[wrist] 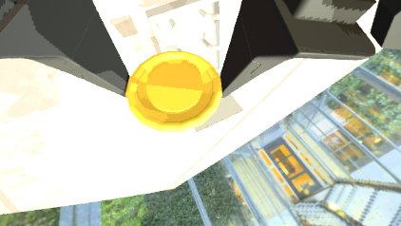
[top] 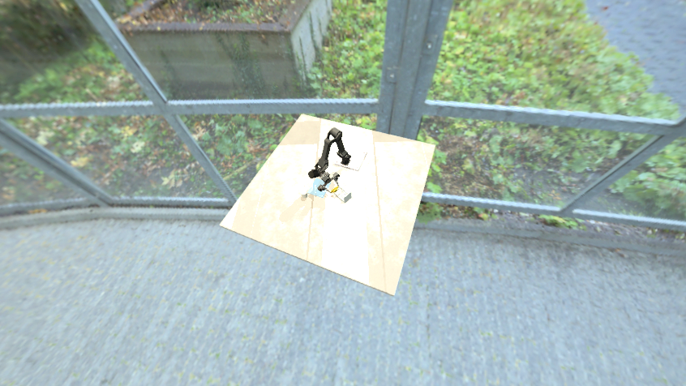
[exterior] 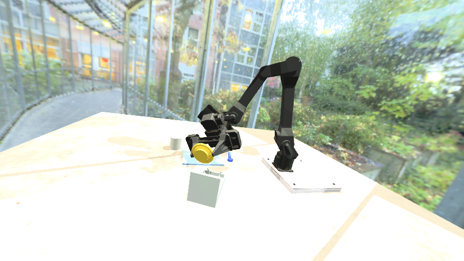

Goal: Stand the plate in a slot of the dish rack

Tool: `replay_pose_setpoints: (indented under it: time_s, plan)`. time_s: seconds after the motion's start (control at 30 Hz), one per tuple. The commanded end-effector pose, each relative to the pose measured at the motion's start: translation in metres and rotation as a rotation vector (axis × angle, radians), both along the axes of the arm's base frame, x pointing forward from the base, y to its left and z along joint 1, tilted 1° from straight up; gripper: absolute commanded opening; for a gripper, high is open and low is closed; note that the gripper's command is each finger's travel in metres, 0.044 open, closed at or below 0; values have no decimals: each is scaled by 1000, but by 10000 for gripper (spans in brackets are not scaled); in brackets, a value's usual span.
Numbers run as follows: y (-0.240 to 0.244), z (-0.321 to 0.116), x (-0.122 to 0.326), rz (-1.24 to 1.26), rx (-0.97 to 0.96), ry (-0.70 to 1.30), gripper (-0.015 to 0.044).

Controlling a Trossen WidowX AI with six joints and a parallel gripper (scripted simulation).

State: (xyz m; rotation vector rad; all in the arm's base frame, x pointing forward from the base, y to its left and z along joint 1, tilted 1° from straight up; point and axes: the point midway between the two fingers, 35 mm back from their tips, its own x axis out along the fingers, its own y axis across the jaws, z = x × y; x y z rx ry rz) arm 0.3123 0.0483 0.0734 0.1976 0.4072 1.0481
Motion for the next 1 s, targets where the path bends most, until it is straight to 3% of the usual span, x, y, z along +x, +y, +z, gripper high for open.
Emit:
replay_pose_setpoints:
  time_s: [0.0, 0.3, 0.97]
  plan:
    - [0, 0, -11, 31, 27, -104, 0]
    - [1, 7, -41, 99, 78, -378, 0]
    - [0, -6, -34, 88, 60, -368, 0]
